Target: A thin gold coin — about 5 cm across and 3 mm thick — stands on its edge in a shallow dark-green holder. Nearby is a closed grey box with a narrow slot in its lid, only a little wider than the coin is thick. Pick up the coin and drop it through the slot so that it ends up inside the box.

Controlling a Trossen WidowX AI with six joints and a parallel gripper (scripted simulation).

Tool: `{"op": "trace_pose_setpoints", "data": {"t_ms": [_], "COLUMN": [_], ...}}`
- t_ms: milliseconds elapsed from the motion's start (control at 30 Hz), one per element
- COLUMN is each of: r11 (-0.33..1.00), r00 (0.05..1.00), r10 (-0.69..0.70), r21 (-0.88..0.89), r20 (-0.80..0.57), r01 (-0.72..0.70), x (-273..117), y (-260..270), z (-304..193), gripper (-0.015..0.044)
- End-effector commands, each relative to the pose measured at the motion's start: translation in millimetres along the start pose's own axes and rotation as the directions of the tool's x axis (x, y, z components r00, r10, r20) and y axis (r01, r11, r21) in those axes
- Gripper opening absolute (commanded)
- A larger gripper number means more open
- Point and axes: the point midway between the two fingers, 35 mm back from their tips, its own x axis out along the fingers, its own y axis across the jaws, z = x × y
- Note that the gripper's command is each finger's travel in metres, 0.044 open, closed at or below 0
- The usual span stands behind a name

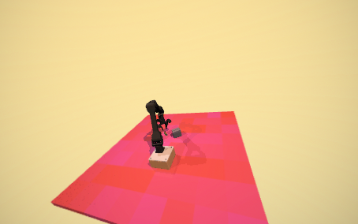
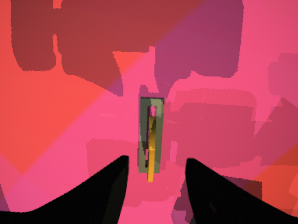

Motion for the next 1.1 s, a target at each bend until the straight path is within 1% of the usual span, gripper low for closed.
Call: {"op": "trace_pose_setpoints", "data": {"t_ms": [0, 633, 800, 967, 1067], "r11": [1.000, 1.000, 1.000, 1.000, 1.000], "r00": [1.000, 1.000, 1.000, 1.000, 1.000], "r10": [0.011, 0.011, 0.011, 0.011, 0.011], "r21": [-0.006, -0.006, -0.006, -0.006, -0.006], "r20": [-0.013, -0.013, -0.013, -0.013, -0.013], "r01": [-0.011, -0.011, -0.011, -0.011, -0.011], "x": [11.0, 41.2, 43.4, 43.4, 43.4], "y": [2.1, 3.2, 3.3, 3.3, 3.3], "z": [-2.8, -4.6, -4.9, -4.9, -4.9], "gripper": [0.0161, 0.0161, 0.0161, 0.0029, 0.0009]}}
